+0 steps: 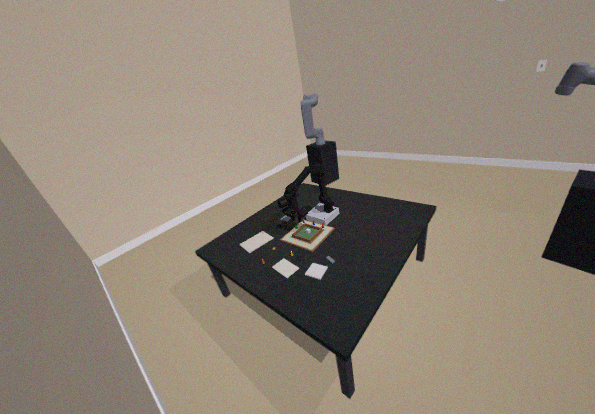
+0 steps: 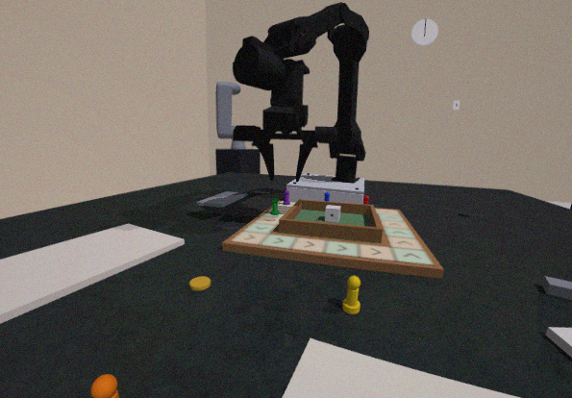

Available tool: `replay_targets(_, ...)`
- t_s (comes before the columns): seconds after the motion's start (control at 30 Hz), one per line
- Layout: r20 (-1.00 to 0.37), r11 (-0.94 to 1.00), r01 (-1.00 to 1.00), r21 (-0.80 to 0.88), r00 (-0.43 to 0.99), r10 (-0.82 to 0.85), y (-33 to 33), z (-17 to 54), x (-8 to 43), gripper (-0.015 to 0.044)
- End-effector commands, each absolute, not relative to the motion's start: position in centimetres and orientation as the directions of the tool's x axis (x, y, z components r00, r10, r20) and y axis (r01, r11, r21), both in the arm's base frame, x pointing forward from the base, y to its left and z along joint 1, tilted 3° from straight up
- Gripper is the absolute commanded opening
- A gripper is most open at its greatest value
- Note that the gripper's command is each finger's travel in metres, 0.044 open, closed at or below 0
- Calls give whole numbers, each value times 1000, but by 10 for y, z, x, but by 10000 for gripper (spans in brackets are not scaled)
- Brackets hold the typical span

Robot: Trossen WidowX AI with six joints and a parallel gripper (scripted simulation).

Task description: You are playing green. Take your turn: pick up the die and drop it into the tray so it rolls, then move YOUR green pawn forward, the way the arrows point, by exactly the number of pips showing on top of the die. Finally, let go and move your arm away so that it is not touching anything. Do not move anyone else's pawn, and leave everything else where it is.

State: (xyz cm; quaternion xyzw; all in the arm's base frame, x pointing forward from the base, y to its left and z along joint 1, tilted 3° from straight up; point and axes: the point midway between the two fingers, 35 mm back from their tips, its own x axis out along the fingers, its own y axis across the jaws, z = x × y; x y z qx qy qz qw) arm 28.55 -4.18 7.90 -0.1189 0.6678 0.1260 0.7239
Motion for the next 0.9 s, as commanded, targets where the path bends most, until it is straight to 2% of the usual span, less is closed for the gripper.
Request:
replay_targets(0.0, -997, 924, -382, 1, 65, 28, -64, 73, 284, 200)
replay_targets(0.87, -997, 924, -382, 1, 66, 29, -63, 38, 289, 200)
